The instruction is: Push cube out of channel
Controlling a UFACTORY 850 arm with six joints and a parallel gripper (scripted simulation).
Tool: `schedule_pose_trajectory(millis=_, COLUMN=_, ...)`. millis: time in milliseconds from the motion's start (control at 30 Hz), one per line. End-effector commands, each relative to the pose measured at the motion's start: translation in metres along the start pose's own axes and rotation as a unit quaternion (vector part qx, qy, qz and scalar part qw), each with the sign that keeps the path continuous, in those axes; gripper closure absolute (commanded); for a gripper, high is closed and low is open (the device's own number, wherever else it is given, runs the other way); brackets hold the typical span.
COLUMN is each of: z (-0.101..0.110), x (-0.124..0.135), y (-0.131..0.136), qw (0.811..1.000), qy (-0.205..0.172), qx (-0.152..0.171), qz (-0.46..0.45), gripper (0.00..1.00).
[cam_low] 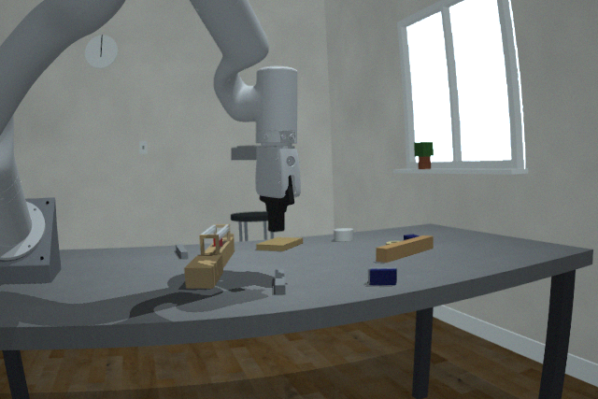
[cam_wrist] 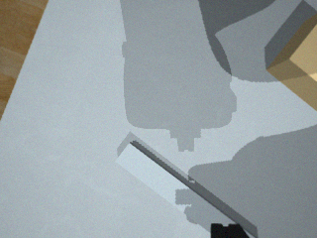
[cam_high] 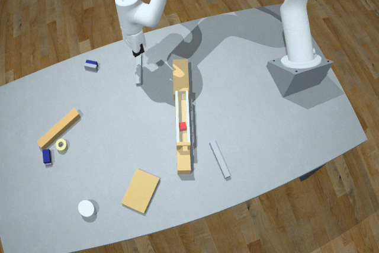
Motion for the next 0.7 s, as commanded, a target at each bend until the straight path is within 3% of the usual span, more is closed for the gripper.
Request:
schedule_pose_trajectory(millis=0, z=0.0012, x=0.0008, y=-0.0006, qw=0.990, qy=-0.005, qx=-0.008, qz=-0.139, gripper=1.00)
schedule_pose_trajectory(millis=133, z=0.0013, x=0.0011, y=-0.0012, qw=0.974, qy=-0.005, qx=-0.003, qz=-0.224, gripper=1.00)
schedule_pose_trajectory(millis=200, z=0.0013, x=0.0011, y=-0.0012, qw=0.974, qy=-0.005, qx=-0.003, qz=-0.224, gripper=1.00)
schedule_pose_trajectory(millis=233, z=0.0013, x=0.0012, y=-0.0013, qw=0.958, qy=-0.006, qx=-0.001, qz=-0.286, gripper=1.00)
schedule_pose_trajectory(millis=433, z=0.0014, x=0.0015, y=-0.0020, qw=0.917, qy=-0.005, qx=0.005, qz=-0.399, gripper=1.00)
schedule_pose_trajectory(millis=667, z=0.0015, x=0.0018, y=-0.0026, qw=0.846, qy=-0.003, qx=0.012, qz=-0.533, gripper=1.00)
Point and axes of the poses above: the point where the finger pads meet when closed, its own z axis back along the fingers, its own y axis across the jaws, x = y × z, the point moved 2 cm from there along z, back along the fingers, and after that the axes turned 9 degrees about z, right-handed, at the moved point
